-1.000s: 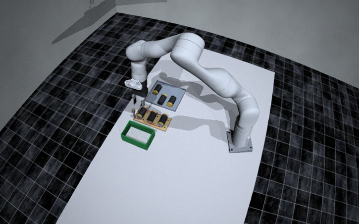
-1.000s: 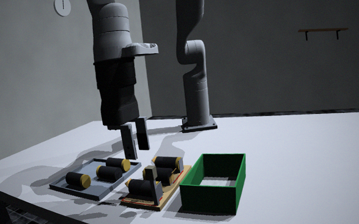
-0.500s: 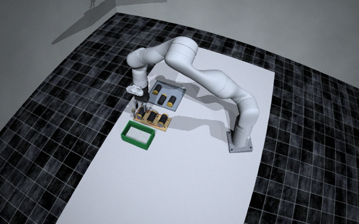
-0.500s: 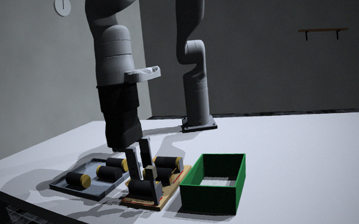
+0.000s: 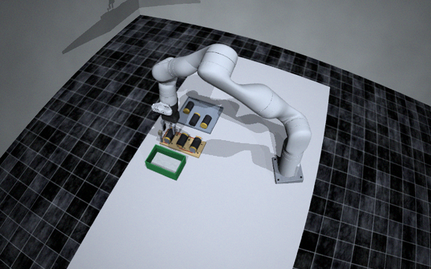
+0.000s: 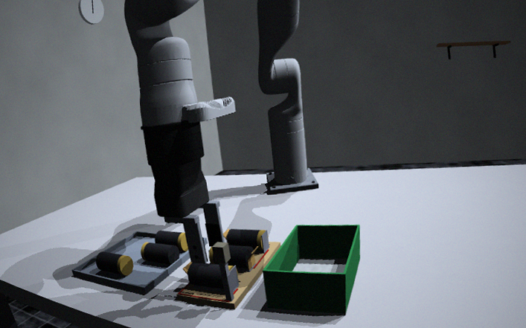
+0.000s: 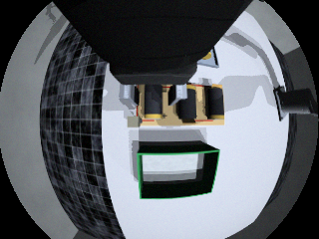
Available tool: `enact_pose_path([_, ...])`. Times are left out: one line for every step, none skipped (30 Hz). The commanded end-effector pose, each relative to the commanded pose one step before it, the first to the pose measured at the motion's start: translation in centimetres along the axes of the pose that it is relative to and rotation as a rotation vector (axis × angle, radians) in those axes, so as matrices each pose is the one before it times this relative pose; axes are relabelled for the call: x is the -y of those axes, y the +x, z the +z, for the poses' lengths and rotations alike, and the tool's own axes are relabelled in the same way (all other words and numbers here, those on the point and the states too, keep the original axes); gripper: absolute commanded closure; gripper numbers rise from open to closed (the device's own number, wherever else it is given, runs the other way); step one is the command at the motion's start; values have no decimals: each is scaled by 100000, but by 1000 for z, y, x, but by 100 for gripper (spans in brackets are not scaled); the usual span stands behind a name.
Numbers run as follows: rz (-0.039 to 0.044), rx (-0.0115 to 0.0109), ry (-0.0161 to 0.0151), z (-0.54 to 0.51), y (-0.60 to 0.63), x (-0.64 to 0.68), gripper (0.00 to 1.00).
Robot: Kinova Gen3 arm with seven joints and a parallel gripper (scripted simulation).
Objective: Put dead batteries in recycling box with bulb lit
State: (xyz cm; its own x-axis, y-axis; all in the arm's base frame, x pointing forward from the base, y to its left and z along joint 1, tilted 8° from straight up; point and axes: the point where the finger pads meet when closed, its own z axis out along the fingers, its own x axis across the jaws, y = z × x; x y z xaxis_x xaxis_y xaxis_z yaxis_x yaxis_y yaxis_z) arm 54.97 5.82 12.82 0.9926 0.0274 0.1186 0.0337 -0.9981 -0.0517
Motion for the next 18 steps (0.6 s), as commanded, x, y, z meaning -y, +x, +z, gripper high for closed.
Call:
enact_pose_path([7,-217,34,-102,63,-3,10])
enact_pose_path([0,0,0,0,0,0,10])
enact_pose_path([0,0,0,0,0,0,10])
enact_pose_path([0,0,0,0,0,0,10])
enact_pose_path([0,0,0,0,0,0,10])
enact_pose_path([0,0,0,0,0,0,10])
enact_pose_path([0,0,0,0,0,0,10])
enact_pose_path([0,0,0,0,0,0,10])
enact_pose_path([0,0,0,0,0,0,10])
enact_pose_path([0,0,0,0,0,0,10])
enact_pose_path([0,0,0,0,0,0,10])
enact_pose_path([0,0,0,0,1,0,10])
enact_pose_path([0,0,0,0,4,0,10])
enact_pose_path([0,0,0,0,9,0,10])
enact_pose_path([0,0,0,0,12,0,10])
enact_pose_path([0,0,0,0,0,0,10])
enact_pose_path([0,0,0,0,0,0,10])
enact_pose_path([0,0,0,0,14,0,10])
